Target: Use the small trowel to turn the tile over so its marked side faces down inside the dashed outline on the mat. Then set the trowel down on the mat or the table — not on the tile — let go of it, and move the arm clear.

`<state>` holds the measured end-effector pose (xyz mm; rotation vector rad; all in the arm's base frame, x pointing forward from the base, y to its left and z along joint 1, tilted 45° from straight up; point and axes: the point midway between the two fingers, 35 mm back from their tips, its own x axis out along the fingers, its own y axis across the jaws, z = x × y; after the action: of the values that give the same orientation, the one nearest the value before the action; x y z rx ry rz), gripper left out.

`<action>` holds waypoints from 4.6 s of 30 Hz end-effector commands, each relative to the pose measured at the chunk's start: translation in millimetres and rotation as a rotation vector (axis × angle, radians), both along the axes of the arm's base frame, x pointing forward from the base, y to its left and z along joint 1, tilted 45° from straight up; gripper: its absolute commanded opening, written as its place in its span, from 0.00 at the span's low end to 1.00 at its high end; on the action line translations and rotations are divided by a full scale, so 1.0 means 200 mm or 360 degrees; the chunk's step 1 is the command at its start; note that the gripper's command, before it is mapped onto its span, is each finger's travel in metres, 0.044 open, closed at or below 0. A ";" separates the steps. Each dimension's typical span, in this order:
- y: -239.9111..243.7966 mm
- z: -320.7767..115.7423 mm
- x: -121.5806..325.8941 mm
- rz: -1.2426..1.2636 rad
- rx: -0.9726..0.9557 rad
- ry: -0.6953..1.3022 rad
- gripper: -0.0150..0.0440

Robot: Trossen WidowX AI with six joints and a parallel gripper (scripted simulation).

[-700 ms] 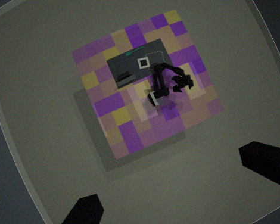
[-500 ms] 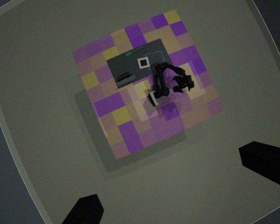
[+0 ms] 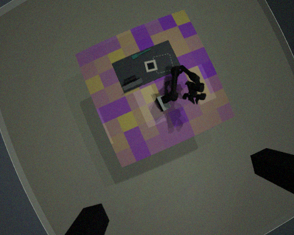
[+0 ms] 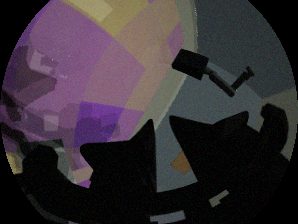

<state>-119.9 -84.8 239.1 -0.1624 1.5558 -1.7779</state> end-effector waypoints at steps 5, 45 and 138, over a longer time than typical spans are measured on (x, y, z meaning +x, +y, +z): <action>0.14 0.00 -0.11 -0.0275 -0.0029 -0.0182 0.42; 1.31 -0.20 -0.11 -0.2112 -0.0515 -0.1202 0.42; 1.23 -1.40 2.17 -0.4344 -0.2090 -0.3596 0.42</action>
<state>318.2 163.8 -39.4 -1.9127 1.5910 0.7523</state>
